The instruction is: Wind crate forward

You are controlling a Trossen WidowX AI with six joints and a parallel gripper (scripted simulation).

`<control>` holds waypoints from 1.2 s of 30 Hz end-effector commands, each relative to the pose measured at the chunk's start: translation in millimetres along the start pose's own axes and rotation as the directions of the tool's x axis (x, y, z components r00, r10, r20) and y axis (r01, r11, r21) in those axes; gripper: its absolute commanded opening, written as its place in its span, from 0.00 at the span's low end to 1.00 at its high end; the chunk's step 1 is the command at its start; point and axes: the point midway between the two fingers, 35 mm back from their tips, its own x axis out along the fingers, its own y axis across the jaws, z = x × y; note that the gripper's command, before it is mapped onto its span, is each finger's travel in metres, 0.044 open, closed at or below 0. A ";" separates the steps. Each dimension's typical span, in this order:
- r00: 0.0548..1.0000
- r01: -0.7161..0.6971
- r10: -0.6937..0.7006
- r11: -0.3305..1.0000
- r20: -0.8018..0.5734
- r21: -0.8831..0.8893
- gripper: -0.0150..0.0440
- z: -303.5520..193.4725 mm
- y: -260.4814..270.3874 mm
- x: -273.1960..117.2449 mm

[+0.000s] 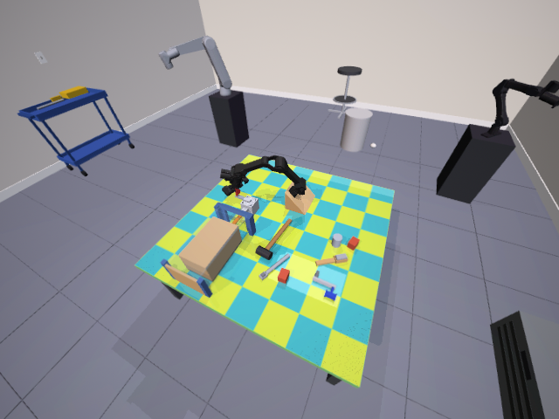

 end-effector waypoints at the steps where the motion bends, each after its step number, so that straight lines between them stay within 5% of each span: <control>1: 0.999 -0.029 0.029 1.000 -0.023 -0.011 0.25 -10.7 18.0 -3.8; 36: 0.999 -0.031 0.031 0.999 -0.027 -0.013 0.25 -43.8 59.8 -20.4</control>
